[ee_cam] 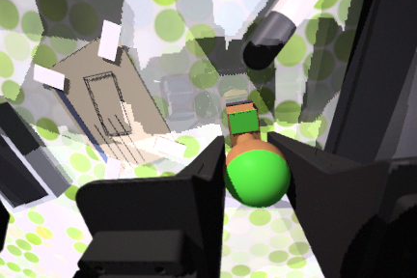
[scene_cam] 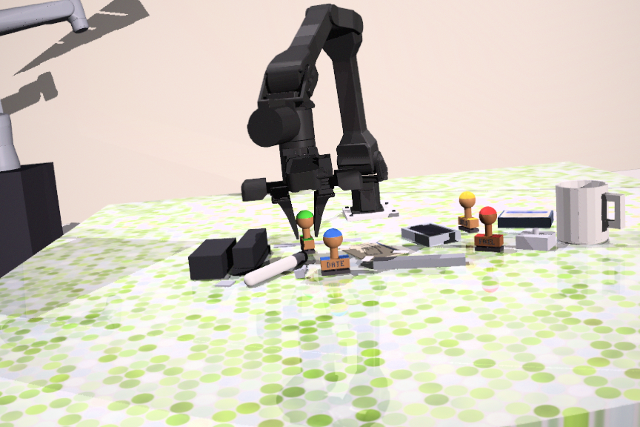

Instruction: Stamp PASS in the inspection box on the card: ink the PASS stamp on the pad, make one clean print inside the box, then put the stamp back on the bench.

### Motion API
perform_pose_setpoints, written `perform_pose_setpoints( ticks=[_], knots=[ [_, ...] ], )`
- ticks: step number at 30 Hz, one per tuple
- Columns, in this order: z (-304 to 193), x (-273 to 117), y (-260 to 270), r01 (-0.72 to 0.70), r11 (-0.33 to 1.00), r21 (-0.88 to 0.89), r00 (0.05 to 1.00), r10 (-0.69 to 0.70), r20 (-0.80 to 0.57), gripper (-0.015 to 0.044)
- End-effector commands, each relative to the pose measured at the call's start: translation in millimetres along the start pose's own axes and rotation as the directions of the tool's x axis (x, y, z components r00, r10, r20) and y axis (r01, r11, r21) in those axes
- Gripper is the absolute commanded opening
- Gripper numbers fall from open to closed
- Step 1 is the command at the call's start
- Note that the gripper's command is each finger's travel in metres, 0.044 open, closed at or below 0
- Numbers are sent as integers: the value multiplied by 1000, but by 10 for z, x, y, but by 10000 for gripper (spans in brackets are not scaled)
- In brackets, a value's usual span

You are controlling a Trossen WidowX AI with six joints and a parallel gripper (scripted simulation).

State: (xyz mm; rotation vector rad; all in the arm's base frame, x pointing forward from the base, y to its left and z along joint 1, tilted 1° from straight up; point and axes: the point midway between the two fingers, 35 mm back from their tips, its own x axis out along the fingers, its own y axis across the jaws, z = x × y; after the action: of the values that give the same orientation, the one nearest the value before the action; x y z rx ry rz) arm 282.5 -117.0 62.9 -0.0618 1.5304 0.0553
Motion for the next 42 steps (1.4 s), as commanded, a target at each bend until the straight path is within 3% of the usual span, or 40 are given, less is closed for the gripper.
perform_pose_setpoints(
  ticks=[1,11,14,22,42],
  knots=[
    [0,0,0,0,1000,0,1000,0,0,26],
    [0,0,0,0,1000,0,1000,0,0,269],
    [19,-93,-7,0,1000,0,1000,0,0,269],
    [15,-1141,20,-3,1000,-4,1000,3,2,269],
    [11,-1165,23,-4,1000,-4,1000,4,2,269]
  ],
)
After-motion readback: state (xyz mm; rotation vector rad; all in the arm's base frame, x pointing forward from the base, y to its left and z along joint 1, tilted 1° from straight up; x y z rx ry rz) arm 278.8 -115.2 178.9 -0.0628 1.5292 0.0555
